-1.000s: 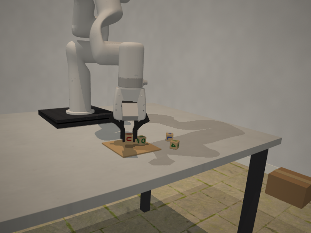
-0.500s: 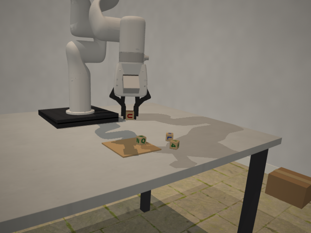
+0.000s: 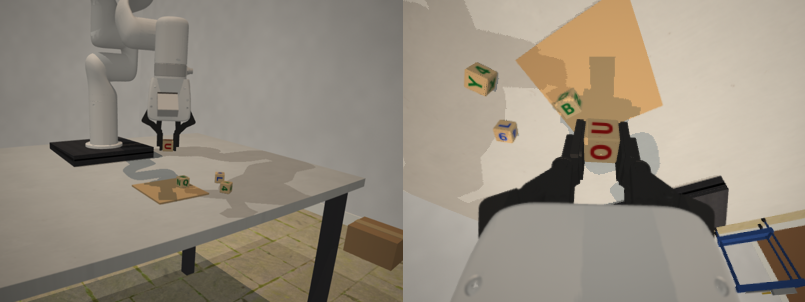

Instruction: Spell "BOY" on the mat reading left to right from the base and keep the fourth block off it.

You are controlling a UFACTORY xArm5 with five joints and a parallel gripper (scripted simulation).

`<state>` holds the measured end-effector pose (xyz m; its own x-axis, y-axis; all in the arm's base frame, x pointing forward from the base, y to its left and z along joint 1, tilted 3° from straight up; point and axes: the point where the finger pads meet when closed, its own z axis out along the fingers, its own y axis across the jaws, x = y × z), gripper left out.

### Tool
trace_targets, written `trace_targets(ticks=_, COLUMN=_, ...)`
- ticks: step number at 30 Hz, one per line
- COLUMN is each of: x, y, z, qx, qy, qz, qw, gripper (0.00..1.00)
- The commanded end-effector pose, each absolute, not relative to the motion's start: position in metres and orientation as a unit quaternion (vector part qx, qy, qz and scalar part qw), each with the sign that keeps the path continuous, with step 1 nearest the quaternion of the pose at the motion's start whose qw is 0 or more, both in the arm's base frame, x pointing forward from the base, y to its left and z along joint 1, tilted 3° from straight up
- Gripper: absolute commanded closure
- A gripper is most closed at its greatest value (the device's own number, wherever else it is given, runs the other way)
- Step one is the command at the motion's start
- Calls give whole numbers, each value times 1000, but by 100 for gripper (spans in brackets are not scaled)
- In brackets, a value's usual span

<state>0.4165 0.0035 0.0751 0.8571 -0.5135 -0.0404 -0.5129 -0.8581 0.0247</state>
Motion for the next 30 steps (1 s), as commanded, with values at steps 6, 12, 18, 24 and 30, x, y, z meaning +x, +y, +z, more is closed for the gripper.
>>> trace_targets(ticks=6, x=419, y=6, z=77, qx=926, qy=-378, qz=-20, qw=8, gripper=79)
trace_targets(ticks=12, x=419, y=7, z=77, qx=900, qy=-436, qz=-19, qw=10, gripper=79)
trace_targets(ticks=18, x=420, y=8, z=77, qx=875, qy=-483, qz=-19, qw=11, gripper=79)
trace_targets(ticks=24, x=420, y=9, z=77, qx=840, qy=-542, qz=-18, qw=12, gripper=79)
trace_targets(ticks=30, x=421, y=10, z=77, qx=804, qy=-594, qz=-17, qw=13, gripper=79)
